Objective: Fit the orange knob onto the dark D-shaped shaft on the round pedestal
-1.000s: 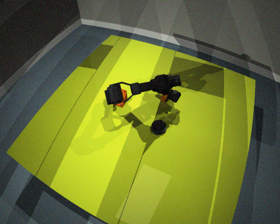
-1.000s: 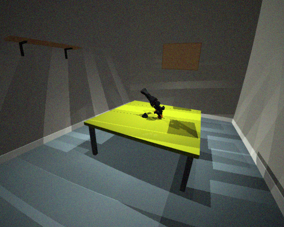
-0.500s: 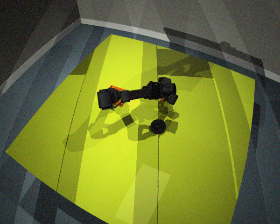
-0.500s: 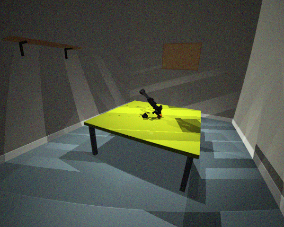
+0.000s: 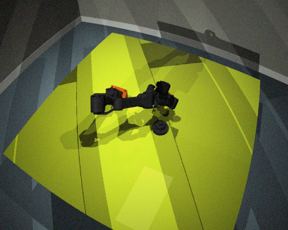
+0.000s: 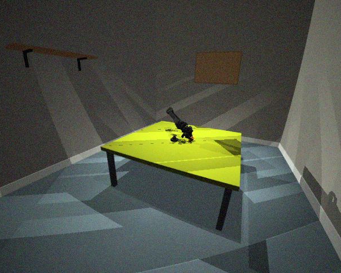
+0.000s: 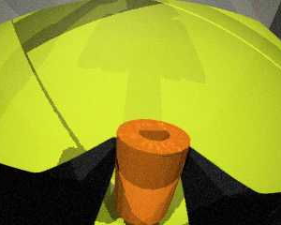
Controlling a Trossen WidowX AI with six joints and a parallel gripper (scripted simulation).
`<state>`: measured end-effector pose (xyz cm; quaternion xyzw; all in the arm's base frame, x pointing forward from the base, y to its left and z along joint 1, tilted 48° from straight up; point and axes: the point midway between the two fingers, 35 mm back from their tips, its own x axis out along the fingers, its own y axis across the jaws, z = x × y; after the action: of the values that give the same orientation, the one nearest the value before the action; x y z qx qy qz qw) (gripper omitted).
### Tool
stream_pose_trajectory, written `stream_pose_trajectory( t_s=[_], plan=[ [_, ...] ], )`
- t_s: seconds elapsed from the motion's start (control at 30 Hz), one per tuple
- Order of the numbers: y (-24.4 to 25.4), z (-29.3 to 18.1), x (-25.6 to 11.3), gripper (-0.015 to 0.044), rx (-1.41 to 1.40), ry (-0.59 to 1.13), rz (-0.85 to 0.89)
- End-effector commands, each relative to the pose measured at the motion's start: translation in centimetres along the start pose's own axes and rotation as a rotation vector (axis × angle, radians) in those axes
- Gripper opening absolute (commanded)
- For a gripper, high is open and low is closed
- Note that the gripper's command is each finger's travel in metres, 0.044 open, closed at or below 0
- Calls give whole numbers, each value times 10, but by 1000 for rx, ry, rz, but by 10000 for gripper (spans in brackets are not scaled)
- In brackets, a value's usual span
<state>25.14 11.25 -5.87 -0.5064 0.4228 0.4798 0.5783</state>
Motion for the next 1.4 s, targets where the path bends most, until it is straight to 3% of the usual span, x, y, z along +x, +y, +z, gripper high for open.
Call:
stream_pose_trajectory(
  t_s=[0.0,0.5,0.67,0.77,1.37],
  plan=[
    [0,-3,-4,179,-4,-66,-4],
    [1,-17,-12,179,-5,-304,-2],
    [1,-15,-13,179,-5,-241,-2],
    [1,-14,-11,258,-7,-264,0],
    [1,-14,-11,260,-7,-264,0]
  ],
)
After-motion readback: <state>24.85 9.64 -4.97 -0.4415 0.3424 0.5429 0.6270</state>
